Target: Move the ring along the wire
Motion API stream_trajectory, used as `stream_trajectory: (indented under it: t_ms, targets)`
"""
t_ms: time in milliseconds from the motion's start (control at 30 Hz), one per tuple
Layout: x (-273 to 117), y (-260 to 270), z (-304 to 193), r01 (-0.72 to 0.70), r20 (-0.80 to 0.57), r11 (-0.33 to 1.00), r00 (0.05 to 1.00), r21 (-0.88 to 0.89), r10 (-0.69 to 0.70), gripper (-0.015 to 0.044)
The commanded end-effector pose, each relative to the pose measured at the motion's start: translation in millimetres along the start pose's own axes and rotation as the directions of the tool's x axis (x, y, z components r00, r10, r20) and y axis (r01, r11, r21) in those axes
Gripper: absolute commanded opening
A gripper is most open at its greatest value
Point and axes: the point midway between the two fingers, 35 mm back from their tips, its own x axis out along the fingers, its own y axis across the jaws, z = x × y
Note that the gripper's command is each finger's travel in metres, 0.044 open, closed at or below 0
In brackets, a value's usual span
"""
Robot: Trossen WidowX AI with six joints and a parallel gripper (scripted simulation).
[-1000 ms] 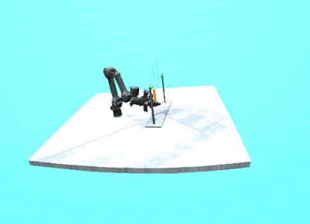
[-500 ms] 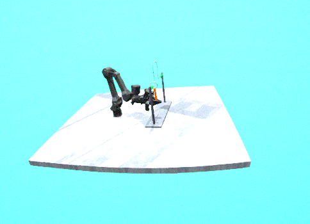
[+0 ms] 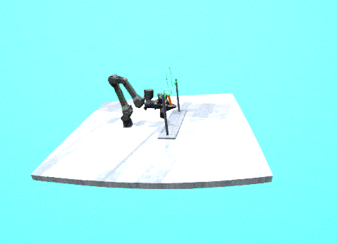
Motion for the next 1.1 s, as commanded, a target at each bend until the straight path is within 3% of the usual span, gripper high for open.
stream_trajectory:
  t_ms: [0,467,1067]
  targets:
    - [0,9,3,-0.009,0.0,0.999,1.0,0.053,0.009,-0.015]
    - [-25,56,11,-0.067,-0.162,0.943,0.979,0.326,0.126,-0.015]
    - [-70,112,55,-0.139,-0.273,0.69,0.849,0.71,0.453,-0.015]
